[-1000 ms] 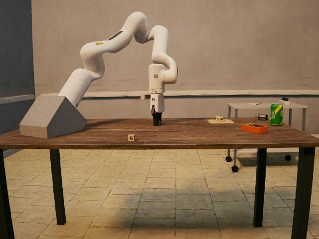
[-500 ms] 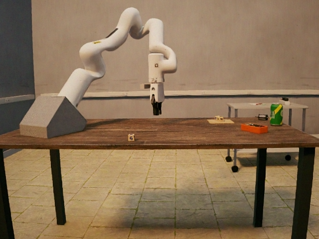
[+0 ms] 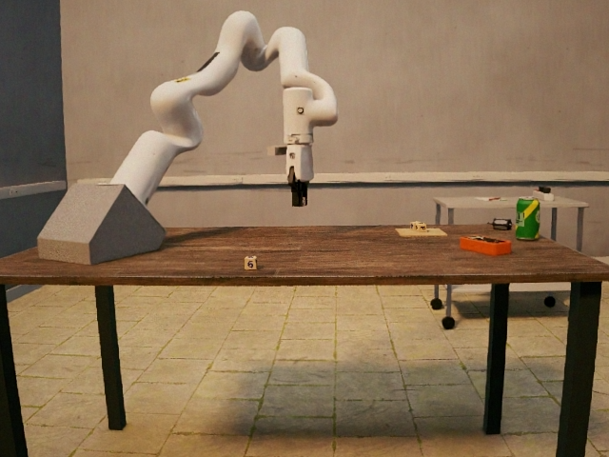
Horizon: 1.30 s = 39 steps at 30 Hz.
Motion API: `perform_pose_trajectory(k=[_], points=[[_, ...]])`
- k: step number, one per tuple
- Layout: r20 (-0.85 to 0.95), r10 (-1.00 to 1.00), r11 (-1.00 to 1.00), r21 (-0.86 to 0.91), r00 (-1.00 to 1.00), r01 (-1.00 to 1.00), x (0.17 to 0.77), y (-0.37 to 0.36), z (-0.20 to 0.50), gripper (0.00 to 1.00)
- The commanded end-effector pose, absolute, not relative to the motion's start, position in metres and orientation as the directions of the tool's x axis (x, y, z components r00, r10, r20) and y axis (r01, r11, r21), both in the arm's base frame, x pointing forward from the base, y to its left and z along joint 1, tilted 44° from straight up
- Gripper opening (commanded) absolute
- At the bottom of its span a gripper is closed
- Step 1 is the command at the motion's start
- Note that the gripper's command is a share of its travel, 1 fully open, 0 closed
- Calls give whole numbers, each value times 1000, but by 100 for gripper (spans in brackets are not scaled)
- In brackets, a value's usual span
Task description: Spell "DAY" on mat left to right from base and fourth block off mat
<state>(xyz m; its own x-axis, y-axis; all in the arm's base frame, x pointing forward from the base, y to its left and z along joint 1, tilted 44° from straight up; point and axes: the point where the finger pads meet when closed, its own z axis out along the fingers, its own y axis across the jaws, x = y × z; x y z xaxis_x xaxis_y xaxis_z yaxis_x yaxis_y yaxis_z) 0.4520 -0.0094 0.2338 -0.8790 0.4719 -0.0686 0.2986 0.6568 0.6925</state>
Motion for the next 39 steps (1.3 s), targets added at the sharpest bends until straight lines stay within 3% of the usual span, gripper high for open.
perform_pose_trajectory(k=[1,21,39], points=[[-74,468,660,692,-881,293,453,-11,236,23],[-364,154,783,612,-918,-112,538,-28,271,23],[-615,-230,756,376,-755,-536,625,-40,310,23]])
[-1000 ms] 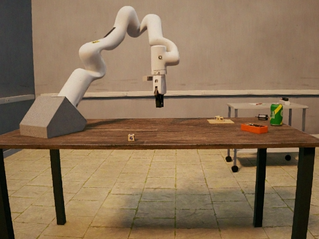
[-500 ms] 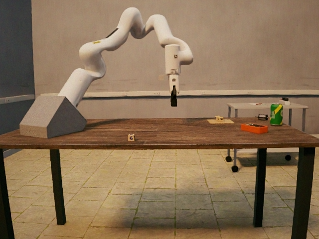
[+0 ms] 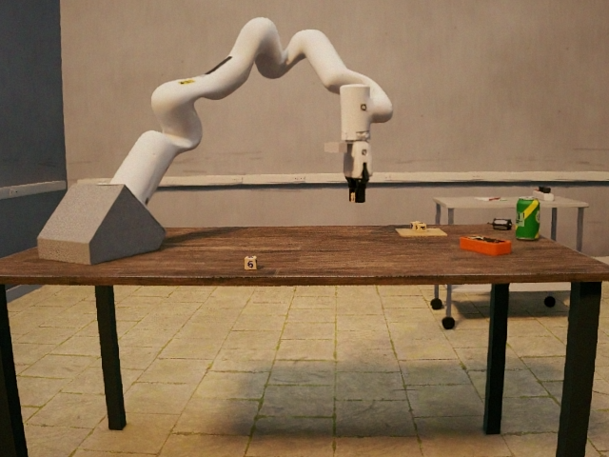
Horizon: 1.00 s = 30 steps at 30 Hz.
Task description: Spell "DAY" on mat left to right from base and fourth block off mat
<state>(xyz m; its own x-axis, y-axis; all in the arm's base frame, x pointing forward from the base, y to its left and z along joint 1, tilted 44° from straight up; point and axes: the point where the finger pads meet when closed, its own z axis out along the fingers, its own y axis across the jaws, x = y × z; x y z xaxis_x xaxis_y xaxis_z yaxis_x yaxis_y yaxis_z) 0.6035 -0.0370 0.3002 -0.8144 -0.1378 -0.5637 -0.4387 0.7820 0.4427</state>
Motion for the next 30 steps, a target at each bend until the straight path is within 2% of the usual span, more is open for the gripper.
perform_pose_trajectory(k=[1,16,30], points=[[-622,-244,751,364,-744,-550,628,-40,311,23],[-704,-473,632,148,-530,-761,680,-44,335,23],[-701,-684,403,-131,-202,-906,736,-46,362,23]])
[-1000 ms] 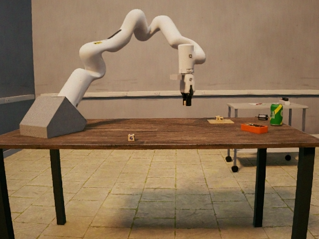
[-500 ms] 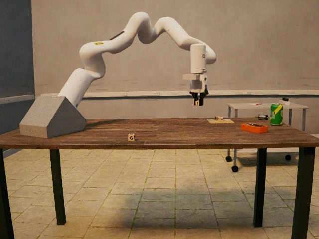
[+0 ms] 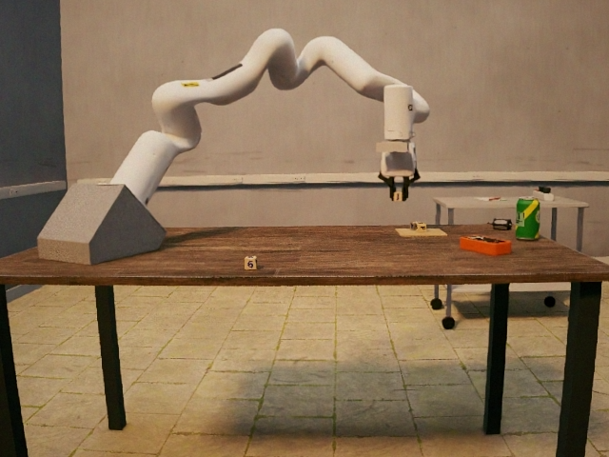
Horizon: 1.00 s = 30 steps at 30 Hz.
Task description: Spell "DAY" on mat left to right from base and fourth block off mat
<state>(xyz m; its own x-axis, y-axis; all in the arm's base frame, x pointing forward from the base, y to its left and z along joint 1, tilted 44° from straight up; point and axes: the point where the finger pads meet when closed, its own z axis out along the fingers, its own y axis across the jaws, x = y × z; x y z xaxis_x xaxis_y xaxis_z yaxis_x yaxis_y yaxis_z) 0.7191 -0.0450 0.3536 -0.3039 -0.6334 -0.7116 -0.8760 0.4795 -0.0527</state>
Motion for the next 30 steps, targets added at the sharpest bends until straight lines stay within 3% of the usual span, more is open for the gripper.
perform_pose_trajectory(k=[1,18,30], points=[[-697,-695,385,-149,-180,-911,739,-46,364,23],[-562,-803,68,-416,197,-907,790,-44,390,23],[-524,-809,5,-457,265,-889,798,-43,394,23]])
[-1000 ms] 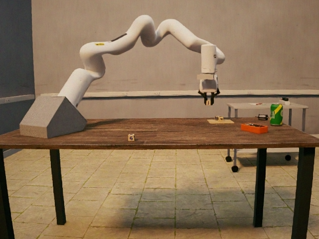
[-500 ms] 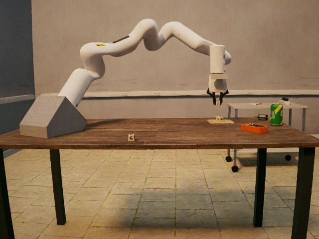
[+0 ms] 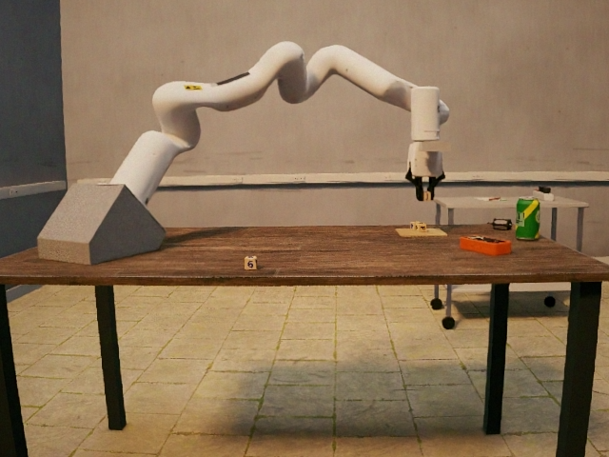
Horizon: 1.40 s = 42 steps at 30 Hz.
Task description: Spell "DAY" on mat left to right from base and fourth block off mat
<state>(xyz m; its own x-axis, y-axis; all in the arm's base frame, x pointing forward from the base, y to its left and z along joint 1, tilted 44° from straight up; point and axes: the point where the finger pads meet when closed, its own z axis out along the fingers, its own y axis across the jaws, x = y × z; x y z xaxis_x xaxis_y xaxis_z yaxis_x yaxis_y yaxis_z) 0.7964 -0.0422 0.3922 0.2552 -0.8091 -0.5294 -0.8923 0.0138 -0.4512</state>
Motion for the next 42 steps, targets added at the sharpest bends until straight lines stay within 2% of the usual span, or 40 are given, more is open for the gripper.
perform_pose_trajectory(k=[1,14,42], points=[[-524,-809,5,-457,265,-889,798,-43,394,23],[-525,-809,5,-457,265,-889,800,-39,390,23],[-525,-809,5,-457,265,-889,834,12,327,23]])
